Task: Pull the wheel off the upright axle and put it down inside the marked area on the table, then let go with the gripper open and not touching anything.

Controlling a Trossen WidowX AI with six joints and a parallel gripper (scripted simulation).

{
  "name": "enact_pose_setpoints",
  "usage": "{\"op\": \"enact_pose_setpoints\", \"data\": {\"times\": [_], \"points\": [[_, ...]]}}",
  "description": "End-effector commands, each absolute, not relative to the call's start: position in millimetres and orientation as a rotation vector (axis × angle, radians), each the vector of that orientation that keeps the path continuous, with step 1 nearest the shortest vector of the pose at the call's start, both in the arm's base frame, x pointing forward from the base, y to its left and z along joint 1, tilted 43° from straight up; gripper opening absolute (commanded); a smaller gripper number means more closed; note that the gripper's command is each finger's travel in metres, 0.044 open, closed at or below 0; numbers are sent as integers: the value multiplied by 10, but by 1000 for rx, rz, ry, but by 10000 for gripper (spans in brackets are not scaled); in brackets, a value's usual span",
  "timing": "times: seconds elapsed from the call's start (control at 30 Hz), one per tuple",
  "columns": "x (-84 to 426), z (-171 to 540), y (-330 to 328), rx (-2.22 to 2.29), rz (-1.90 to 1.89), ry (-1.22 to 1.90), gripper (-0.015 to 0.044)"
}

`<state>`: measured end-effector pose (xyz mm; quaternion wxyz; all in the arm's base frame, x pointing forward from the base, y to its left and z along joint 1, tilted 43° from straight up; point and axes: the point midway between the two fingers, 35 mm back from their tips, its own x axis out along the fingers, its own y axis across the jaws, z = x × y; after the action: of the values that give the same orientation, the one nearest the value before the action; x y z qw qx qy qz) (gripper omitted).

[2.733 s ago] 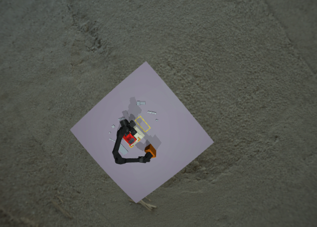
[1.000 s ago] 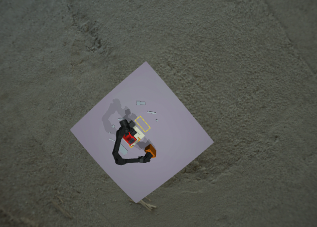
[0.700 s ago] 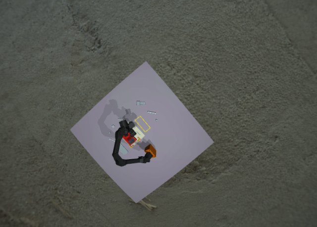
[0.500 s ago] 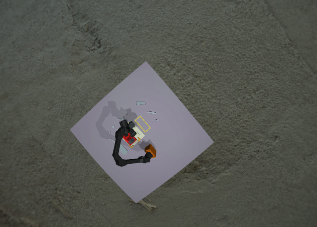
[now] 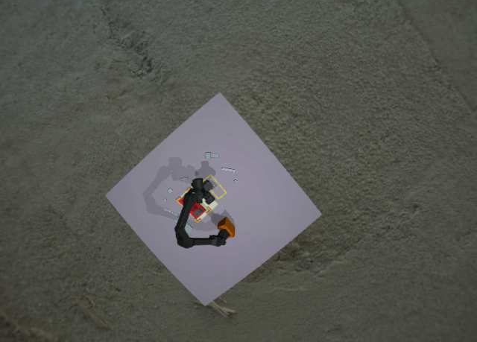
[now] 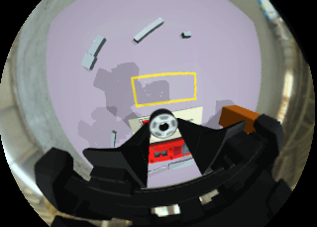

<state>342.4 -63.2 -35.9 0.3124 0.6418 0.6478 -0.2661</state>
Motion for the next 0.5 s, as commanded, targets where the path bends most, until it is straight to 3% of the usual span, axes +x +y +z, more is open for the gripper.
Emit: {"op": "enact_pose_setpoints", "data": {"times": [0.0, 0.47], "points": [[3302, -478, -742, 1687, -706, 1717, 0], [3113, -705, -909, 1686, -700, 1720, 0]]}}
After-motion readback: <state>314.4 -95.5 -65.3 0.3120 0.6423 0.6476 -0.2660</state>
